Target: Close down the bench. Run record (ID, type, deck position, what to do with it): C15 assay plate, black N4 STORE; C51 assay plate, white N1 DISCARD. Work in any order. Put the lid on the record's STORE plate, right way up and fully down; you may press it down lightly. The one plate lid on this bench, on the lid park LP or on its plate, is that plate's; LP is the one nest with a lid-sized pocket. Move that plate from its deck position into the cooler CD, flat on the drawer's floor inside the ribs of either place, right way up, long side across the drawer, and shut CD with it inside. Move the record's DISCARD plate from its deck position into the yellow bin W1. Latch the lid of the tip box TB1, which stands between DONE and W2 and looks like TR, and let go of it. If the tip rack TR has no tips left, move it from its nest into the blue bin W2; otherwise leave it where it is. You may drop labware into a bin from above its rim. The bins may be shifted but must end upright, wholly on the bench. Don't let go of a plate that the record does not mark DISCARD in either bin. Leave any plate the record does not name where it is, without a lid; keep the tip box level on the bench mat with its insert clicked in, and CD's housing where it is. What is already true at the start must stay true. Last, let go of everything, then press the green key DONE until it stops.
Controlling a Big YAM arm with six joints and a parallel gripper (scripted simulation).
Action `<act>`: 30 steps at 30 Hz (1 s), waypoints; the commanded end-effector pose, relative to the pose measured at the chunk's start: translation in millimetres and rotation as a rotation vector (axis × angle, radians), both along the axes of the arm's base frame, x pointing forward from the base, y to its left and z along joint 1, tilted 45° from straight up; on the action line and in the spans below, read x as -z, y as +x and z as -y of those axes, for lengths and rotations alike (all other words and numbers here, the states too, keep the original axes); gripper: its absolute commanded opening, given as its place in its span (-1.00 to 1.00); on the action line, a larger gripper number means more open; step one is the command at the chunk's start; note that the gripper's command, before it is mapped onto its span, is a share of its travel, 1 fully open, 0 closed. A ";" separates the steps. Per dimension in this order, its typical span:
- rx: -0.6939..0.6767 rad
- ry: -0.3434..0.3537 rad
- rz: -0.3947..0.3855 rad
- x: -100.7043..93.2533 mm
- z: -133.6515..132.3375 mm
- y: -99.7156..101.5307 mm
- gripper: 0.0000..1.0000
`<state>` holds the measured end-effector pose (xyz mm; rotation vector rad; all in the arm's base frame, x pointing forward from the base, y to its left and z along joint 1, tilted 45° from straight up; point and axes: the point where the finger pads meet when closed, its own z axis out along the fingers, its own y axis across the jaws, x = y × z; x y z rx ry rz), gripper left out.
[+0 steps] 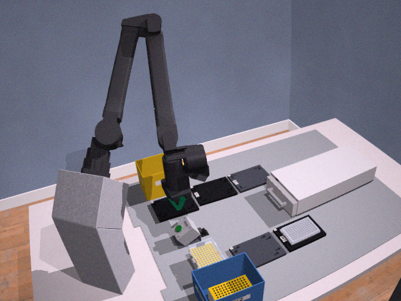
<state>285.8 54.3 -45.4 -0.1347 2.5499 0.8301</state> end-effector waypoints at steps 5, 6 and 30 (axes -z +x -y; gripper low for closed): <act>0.010 0.013 0.007 -17.0 -23.7 -8.6 -1.00; 0.010 0.013 0.007 -17.0 -23.7 -8.6 -1.00; 0.010 0.015 -0.009 12.0 -44.3 6.1 -1.00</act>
